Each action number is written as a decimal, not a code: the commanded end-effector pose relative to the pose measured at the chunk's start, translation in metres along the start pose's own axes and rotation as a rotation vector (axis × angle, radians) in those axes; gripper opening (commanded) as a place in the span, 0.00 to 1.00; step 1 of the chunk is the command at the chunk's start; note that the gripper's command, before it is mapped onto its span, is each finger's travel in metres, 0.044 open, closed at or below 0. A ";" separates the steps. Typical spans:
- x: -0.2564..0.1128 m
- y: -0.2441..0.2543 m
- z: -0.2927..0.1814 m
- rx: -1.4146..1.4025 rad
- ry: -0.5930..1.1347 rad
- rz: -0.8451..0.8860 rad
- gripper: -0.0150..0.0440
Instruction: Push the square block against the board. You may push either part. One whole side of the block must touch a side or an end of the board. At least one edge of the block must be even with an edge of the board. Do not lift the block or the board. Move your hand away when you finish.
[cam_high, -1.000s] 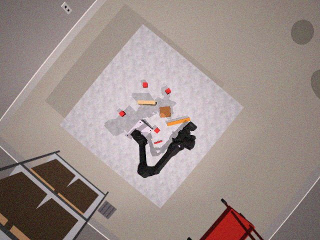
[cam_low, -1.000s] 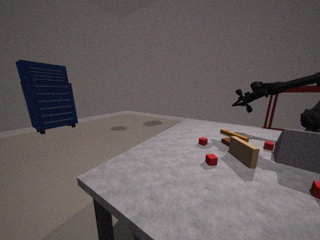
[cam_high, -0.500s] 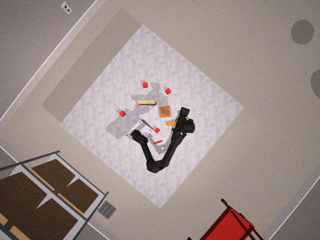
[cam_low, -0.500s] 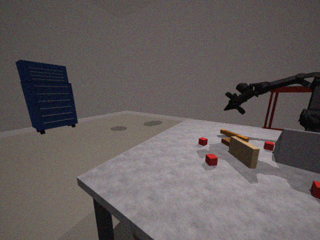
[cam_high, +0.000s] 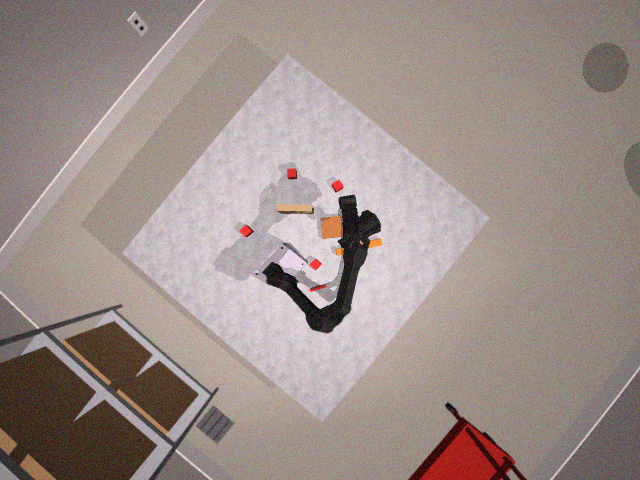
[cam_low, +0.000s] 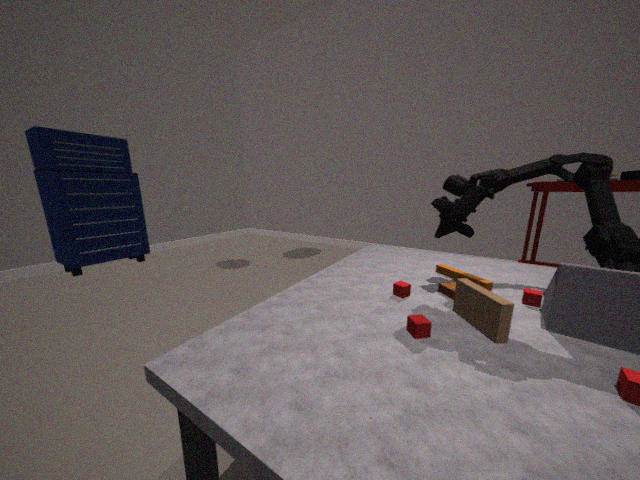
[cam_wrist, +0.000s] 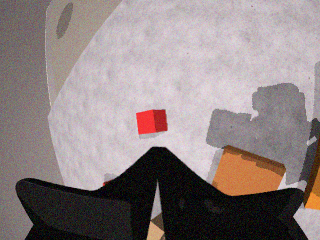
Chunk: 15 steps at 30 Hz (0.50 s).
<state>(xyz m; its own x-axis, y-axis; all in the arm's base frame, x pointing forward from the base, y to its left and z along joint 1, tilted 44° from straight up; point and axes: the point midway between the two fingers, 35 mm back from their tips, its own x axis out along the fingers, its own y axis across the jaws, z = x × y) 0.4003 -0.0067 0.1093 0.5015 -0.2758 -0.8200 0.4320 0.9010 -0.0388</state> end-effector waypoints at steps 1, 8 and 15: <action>0.012 0.016 -0.018 -0.113 0.065 -0.032 0.25; 0.030 0.038 -0.054 -0.302 0.176 -0.086 0.25; 0.044 0.056 -0.092 -0.500 0.280 -0.141 0.25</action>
<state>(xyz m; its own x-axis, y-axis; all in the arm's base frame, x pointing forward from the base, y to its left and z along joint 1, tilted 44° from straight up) 0.3820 0.0507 0.0328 0.2605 -0.3394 -0.9039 0.1236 0.9402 -0.3174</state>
